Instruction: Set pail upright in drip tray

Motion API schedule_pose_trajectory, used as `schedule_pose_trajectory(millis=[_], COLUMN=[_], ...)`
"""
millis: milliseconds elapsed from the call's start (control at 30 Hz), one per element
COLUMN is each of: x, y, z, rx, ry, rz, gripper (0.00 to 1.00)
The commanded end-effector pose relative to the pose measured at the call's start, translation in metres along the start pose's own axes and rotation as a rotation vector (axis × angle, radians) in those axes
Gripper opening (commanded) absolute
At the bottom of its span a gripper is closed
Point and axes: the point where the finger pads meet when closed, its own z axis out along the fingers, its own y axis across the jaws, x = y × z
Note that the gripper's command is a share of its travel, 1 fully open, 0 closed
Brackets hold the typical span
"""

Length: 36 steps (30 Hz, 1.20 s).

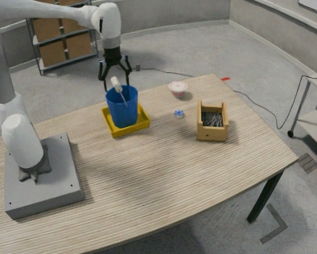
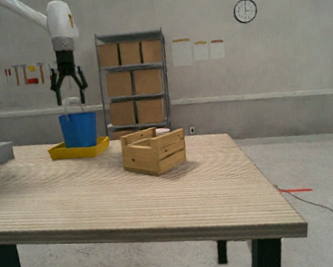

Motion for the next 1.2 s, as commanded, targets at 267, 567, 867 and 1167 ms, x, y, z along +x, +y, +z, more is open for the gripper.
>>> schedule_pose_trajectory(millis=[267,567,867,1167], x=[0.0033,0.0033,0.0033,0.0033], y=[-0.0002,-0.0002,-0.0002,-0.0004], z=[0.0012,0.0012,0.001,-0.0047], rx=[-0.004,-0.004,-0.004,-0.002], ry=[0.003,0.003,0.003,0.002], rz=[-0.001,-0.001,-0.001,-0.001], gripper=[1.0,1.0,1.0,1.0])
